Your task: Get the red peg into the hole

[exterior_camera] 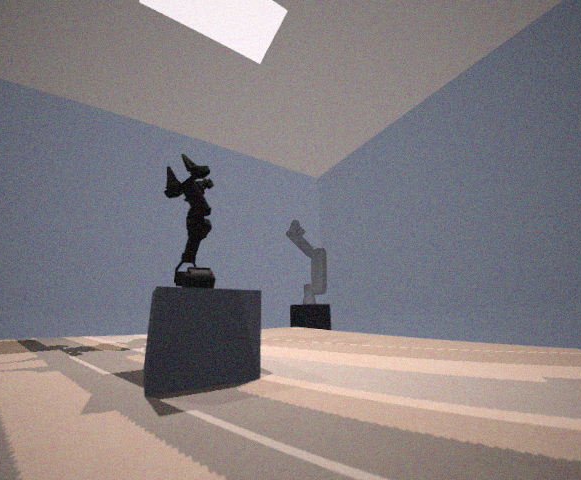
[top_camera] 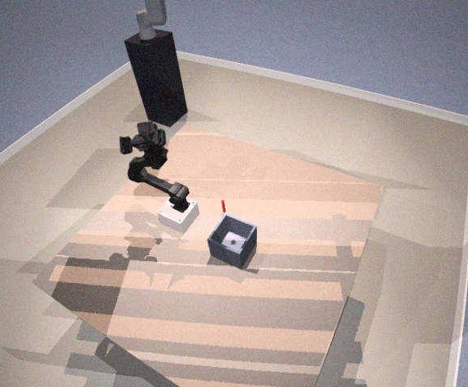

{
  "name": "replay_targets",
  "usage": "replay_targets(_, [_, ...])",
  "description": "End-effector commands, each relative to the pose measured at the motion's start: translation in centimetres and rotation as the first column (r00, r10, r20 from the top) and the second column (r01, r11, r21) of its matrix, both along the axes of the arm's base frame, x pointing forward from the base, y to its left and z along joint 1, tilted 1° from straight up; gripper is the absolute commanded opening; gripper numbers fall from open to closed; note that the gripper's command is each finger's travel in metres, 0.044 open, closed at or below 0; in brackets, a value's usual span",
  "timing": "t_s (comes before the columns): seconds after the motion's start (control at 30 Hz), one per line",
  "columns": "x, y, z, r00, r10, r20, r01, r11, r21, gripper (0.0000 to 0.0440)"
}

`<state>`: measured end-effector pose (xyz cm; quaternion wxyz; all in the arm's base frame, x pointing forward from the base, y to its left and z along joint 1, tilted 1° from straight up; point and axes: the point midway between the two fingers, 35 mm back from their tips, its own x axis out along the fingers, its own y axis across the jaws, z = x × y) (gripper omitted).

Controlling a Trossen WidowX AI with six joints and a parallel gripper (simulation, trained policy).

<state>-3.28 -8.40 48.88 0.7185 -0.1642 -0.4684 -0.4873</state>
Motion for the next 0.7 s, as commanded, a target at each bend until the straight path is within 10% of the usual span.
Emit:
replay_targets(0.0, [0.1, 0.0, 0.2, 1.000, -0.002, -0.013, 0.002, 1.000, -0.002, 0.0418])
replay_targets(0.67, [4.4, 1.0, 3.4, 0.945, 0.200, -0.260, -0.204, 0.979, 0.012, 0.0440])
